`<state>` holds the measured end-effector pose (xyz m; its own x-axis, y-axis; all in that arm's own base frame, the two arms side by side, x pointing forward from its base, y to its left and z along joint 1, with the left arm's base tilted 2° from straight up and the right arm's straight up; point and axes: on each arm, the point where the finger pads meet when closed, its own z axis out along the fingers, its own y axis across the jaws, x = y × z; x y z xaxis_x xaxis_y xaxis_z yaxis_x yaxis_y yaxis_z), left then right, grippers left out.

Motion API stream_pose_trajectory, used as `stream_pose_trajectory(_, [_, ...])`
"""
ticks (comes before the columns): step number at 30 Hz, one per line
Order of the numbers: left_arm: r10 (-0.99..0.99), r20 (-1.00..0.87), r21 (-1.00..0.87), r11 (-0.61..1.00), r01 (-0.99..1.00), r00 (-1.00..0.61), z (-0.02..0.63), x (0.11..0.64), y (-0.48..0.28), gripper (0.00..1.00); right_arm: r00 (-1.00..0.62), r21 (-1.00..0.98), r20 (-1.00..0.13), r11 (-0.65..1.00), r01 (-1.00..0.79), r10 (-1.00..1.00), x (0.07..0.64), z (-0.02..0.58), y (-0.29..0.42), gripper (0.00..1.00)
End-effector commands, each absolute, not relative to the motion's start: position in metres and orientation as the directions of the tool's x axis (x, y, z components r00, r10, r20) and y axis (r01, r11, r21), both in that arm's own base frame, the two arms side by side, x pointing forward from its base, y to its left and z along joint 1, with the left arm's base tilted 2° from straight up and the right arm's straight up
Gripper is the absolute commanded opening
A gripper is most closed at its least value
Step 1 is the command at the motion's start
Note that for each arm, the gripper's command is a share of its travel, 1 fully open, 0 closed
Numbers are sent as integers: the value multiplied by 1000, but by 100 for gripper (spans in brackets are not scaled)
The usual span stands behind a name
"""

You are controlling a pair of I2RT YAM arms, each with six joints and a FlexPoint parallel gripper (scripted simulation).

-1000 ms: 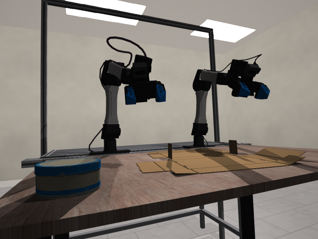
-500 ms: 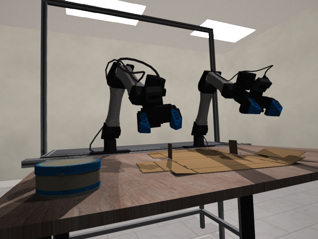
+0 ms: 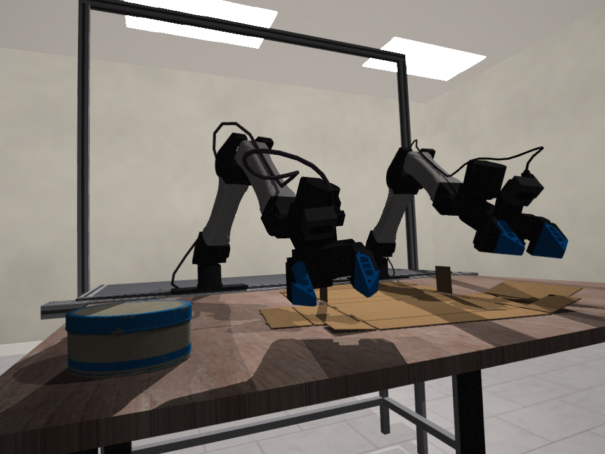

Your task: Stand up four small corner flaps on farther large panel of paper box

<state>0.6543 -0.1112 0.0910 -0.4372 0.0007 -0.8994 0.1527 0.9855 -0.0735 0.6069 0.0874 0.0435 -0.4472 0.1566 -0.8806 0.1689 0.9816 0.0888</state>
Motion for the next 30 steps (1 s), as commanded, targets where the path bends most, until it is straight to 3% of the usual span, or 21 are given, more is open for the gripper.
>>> stream_pose_trajectory(1, [0, -890, -76, 986, 149, -456, 63, 673, -124, 77, -338, 138, -922, 976, 171, 190, 621, 98, 90, 77])
stream_pose_trajectory(7, [-3, -890, -75, 987, 140, -456, 64, 674, -116, 77, -349, 133, -918, 976, 175, 188, 621, 92, 88, 77])
stream_pose_trajectory(8, [-2, -890, -76, 987, 144, -456, 64, 674, -117, 77, -420, 101, -891, 977, 185, 172, 616, 53, 86, 77])
stream_pose_trajectory(11, [0, -890, -77, 986, 149, -456, 65, 674, -118, 77, -443, 92, -881, 978, 186, 167, 609, 41, 83, 77])
stream_pose_trajectory(24, [2, -890, -77, 985, 156, -456, 65, 674, -117, 77, -398, 114, -901, 979, 171, 174, 611, 72, 83, 77])
stream_pose_trajectory(30, [5, -882, -77, 985, 154, -471, 44, 667, -118, 77, -437, 97, -884, 980, 175, 165, 608, 36, 83, 77])
